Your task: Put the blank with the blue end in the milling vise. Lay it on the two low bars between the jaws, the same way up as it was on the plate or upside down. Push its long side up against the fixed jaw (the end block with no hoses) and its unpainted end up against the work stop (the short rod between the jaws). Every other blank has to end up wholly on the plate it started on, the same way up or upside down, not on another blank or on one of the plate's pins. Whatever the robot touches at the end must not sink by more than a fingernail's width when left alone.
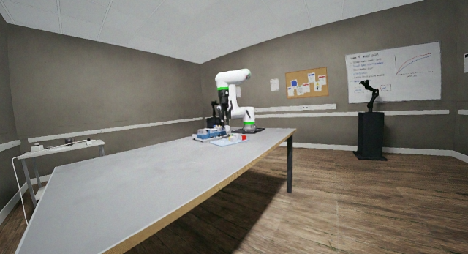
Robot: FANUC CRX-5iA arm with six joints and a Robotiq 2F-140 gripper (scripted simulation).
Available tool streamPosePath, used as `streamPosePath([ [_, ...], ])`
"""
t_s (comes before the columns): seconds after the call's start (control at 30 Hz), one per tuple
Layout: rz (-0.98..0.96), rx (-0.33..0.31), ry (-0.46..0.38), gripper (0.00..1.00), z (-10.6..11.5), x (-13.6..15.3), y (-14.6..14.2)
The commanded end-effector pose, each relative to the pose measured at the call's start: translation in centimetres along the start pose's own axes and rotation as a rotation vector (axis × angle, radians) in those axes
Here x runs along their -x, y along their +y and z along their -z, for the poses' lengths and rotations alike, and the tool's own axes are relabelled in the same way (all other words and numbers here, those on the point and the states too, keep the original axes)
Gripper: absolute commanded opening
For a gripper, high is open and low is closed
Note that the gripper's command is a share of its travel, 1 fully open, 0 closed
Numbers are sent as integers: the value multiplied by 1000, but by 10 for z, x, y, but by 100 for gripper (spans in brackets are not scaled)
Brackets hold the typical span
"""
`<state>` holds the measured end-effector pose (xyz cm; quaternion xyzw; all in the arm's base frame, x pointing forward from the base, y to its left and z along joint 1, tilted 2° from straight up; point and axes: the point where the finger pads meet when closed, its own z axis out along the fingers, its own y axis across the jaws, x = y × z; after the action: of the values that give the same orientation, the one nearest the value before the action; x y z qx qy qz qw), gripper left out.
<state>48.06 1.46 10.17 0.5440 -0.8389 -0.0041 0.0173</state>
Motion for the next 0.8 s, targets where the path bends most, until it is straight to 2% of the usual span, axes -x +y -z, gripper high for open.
streamPosePath([
  [0.0, 0, -1, -1, 10, 8, 0, 0],
  [0.1, 0, -2, -1, 10, 9, 0, -1],
  [0.57, 0, -1, -1, 10, 51, 0, 0],
  [0.77, 35, -2, -1, 10, 48, 0, 0],
])
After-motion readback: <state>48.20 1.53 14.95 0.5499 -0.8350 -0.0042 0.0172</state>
